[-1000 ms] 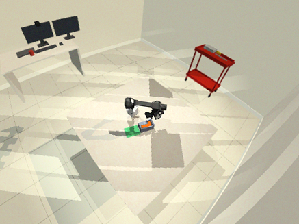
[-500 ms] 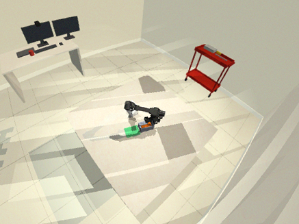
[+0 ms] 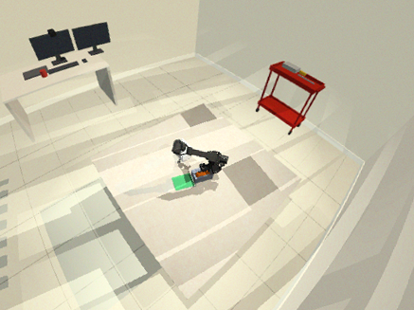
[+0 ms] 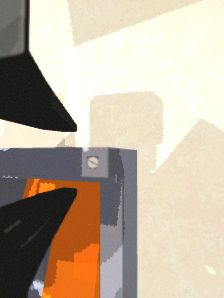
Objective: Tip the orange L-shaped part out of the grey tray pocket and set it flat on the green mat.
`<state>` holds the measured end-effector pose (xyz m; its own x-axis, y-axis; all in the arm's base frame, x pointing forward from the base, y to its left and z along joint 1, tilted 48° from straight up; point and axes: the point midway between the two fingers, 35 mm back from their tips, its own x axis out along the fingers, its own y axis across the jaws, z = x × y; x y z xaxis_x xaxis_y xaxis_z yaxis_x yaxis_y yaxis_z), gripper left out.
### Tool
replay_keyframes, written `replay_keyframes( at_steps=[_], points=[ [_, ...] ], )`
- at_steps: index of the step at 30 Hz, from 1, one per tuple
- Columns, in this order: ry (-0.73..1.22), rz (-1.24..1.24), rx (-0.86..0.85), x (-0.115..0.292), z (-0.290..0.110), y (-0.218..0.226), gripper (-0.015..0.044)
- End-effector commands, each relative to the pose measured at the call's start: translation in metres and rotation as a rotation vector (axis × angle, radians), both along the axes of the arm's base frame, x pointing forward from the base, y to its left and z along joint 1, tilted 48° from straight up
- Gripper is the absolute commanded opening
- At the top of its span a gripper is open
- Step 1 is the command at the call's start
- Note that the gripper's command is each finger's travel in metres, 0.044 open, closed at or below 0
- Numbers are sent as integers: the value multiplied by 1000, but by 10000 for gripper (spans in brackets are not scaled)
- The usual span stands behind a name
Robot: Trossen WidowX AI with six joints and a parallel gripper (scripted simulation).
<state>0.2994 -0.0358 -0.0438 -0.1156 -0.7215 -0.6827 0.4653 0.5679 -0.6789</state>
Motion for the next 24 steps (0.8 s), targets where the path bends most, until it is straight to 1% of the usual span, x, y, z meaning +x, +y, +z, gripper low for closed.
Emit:
replay_keyframes(
  at_steps=[1, 7, 24],
  points=[
    [19, -1, -7, -6, -6, -7, 180],
    [19, -1, -8, -7, -11, -12, 180],
    [1, 2, -2, -2, -8, -9, 180]
  ],
)
